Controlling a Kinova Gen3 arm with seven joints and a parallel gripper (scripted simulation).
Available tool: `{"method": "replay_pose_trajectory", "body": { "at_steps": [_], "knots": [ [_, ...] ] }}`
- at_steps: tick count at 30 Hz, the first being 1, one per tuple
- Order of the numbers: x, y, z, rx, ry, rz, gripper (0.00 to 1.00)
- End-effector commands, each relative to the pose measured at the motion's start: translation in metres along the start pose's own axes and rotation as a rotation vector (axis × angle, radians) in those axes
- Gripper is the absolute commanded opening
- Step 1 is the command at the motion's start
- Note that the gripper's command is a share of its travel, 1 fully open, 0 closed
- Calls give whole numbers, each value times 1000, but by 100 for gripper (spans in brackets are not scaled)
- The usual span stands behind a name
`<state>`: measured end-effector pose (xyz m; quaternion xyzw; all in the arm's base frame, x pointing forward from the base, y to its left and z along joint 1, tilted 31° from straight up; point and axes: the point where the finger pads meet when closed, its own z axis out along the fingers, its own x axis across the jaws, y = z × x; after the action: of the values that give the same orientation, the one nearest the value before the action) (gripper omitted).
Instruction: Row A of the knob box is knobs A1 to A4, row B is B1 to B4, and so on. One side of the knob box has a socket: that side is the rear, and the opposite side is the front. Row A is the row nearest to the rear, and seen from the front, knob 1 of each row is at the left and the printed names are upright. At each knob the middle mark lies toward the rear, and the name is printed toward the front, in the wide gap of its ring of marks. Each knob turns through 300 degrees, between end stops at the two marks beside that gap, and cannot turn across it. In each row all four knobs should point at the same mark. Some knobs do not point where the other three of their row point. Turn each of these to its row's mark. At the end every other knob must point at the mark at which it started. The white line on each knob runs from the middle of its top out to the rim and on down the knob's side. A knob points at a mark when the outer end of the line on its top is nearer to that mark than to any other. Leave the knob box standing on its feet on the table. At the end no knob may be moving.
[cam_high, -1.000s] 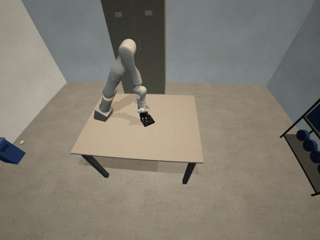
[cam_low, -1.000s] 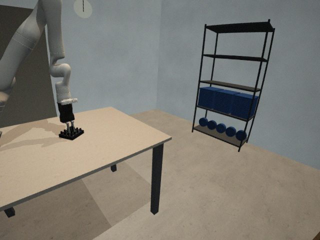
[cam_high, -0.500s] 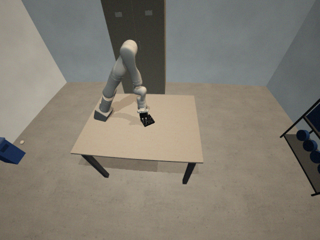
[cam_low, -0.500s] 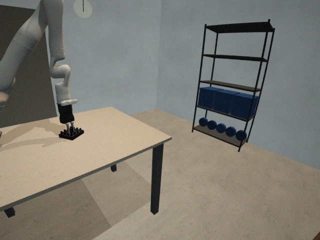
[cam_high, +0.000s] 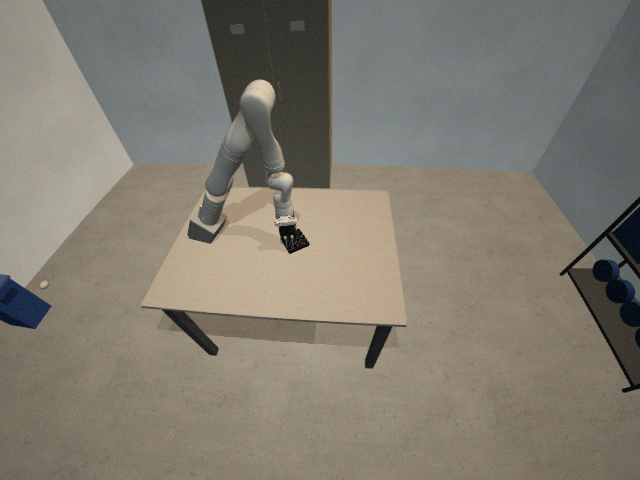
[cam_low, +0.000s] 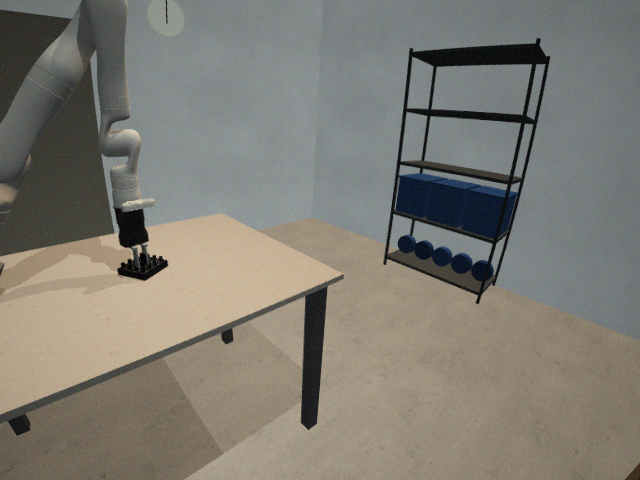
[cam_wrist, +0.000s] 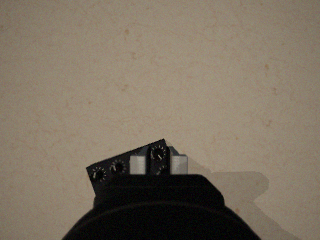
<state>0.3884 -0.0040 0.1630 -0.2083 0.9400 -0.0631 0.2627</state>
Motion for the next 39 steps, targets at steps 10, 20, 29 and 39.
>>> {"method": "replay_pose_trajectory", "body": {
  "at_steps": [10, 20, 29, 39],
  "knots": [
    [0, 0, 0, 0, -1, 0, 46],
    [0, 0, 0, 0, -1, 0, 46],
    [0, 0, 2, 0, -1, 0, 46],
    [0, 0, 10, 0, -1, 0, 46]
  ]
}}
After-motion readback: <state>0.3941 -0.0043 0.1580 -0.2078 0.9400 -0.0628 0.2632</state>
